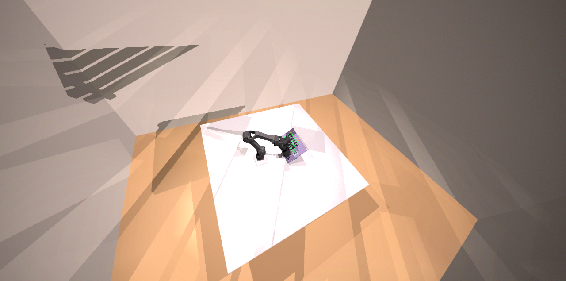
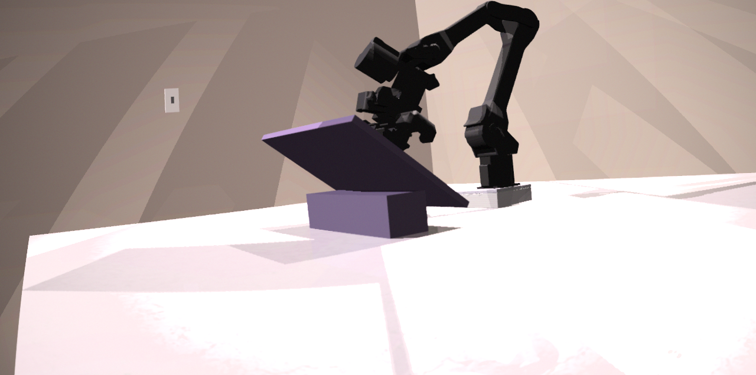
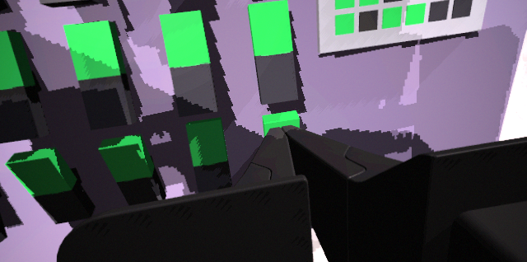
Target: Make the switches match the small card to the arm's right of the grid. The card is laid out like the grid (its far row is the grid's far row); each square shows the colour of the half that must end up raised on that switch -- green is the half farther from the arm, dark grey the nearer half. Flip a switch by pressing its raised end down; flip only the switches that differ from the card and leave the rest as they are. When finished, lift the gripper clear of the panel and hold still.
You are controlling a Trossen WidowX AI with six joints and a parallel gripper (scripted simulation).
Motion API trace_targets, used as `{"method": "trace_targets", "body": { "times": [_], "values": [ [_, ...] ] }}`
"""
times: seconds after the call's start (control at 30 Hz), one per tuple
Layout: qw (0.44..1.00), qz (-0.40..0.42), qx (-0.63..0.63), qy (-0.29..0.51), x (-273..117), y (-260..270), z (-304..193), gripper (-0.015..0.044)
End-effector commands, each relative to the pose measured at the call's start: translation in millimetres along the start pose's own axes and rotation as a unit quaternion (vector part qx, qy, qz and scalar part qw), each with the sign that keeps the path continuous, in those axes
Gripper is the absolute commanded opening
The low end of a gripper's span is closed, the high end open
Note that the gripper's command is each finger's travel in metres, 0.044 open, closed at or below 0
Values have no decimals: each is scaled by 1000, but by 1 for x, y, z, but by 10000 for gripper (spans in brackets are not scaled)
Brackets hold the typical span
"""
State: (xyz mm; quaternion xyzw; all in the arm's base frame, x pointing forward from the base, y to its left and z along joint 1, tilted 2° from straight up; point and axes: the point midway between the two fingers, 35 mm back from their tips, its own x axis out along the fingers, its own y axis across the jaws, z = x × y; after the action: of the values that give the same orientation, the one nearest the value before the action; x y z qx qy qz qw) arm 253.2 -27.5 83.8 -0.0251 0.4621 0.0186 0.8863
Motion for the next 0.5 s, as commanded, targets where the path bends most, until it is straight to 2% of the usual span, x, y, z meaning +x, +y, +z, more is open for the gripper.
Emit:
{"method": "trace_targets", "body": {
  "times": [0.0,0.47],
  "values": [
    [1000,-3,3,1,1,-1,0,0],
    [1000,-3,3,1,2,-1,0,0]
  ]
}}
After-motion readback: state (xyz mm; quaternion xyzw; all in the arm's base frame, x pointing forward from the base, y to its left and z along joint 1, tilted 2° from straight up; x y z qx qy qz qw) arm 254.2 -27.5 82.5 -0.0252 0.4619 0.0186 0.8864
